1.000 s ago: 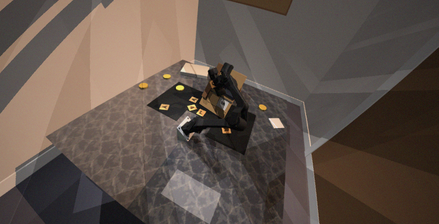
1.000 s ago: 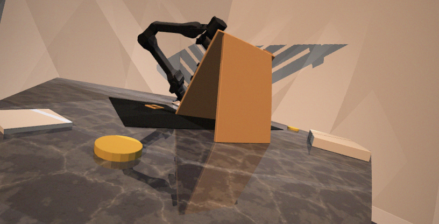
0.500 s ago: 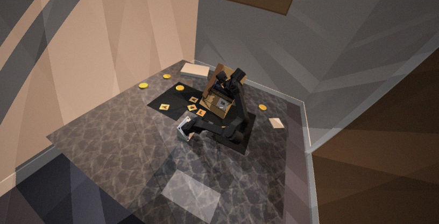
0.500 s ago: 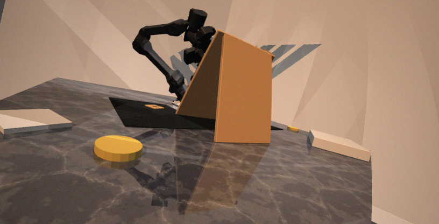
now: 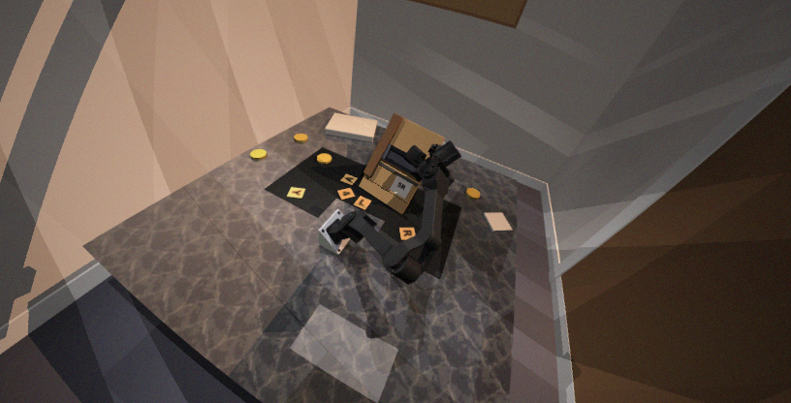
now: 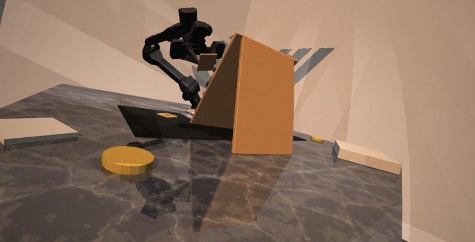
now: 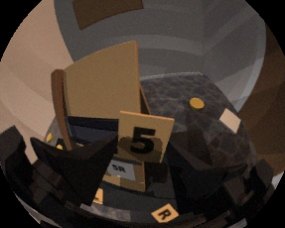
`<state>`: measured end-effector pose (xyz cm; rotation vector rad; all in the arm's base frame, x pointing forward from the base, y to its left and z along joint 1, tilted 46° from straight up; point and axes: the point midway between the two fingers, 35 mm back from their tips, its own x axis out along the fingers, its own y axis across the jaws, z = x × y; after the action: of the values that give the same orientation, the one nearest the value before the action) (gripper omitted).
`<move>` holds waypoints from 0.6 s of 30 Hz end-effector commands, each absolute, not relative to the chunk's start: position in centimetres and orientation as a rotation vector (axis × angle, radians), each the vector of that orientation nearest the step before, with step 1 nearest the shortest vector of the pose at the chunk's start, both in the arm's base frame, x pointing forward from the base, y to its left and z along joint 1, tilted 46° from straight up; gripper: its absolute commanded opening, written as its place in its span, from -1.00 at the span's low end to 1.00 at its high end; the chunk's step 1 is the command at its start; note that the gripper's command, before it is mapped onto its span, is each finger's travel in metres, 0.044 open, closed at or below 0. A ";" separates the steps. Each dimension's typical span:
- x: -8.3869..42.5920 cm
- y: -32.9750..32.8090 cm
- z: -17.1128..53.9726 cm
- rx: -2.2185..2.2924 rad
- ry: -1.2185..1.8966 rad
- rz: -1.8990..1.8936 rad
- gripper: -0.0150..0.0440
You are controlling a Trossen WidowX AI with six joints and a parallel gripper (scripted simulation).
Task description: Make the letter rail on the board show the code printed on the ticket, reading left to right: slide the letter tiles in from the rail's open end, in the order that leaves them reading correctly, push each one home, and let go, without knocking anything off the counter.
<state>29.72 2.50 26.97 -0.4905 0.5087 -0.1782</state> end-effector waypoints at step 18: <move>26.7 -3.3 30.4 -0.737 0.456 -0.334 -0.49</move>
<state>26.62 -2.99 30.51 -0.7291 0.4536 -0.3241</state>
